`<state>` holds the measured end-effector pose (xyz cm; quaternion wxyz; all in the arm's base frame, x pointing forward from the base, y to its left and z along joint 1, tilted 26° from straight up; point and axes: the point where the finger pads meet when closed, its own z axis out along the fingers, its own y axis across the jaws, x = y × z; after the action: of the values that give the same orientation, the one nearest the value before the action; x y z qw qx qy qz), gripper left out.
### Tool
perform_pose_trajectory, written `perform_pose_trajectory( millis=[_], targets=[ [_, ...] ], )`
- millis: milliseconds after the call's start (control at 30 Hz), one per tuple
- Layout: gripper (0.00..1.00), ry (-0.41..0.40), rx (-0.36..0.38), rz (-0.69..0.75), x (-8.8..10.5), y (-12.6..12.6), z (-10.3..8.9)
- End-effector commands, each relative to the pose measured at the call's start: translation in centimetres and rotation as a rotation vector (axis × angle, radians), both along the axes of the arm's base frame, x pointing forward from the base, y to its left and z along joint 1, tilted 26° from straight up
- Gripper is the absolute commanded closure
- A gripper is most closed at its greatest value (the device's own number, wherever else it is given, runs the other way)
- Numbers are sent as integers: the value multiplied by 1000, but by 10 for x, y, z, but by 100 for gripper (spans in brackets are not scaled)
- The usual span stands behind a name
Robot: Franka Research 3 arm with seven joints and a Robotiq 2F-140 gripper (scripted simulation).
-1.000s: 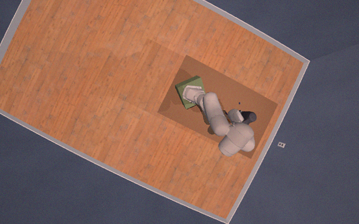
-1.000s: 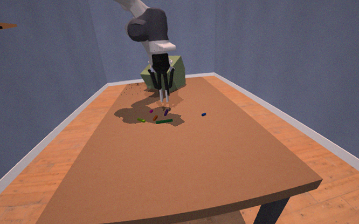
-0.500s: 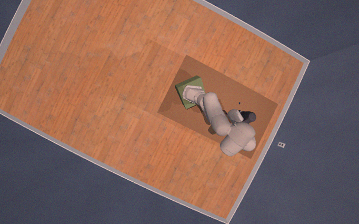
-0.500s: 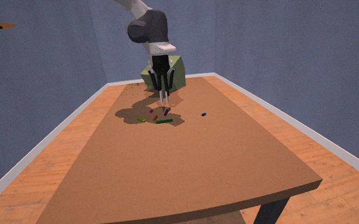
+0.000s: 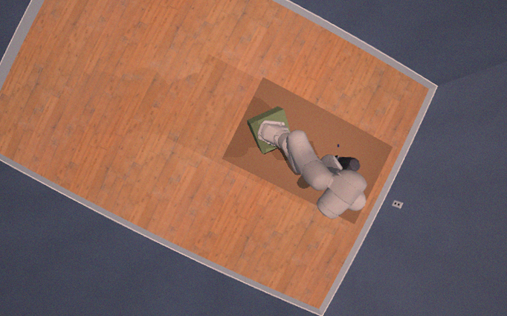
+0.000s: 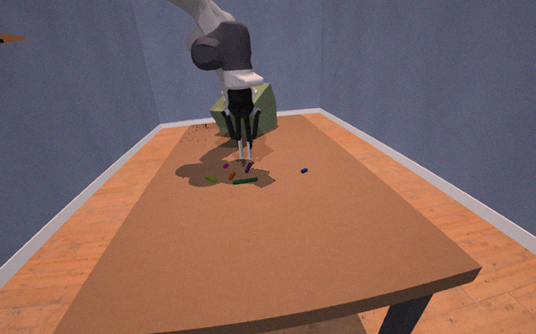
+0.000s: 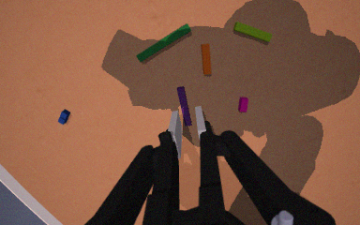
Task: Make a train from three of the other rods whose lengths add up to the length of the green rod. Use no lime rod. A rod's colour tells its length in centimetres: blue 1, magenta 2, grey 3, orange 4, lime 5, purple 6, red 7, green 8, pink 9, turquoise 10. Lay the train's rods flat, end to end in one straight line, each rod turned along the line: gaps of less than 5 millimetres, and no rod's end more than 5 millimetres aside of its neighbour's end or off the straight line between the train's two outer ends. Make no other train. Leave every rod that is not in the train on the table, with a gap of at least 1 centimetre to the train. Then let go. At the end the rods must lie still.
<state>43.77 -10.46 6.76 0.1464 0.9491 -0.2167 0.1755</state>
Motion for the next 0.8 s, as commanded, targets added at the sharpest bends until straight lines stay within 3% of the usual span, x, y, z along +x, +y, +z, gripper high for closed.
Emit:
perform_pose_trajectory(
  millis=[0, 767],
  targets=[
    [85, -19, 15, -6, 5, 2, -3],
    [85, -19, 15, -6, 11, -6, -22]
  ],
)
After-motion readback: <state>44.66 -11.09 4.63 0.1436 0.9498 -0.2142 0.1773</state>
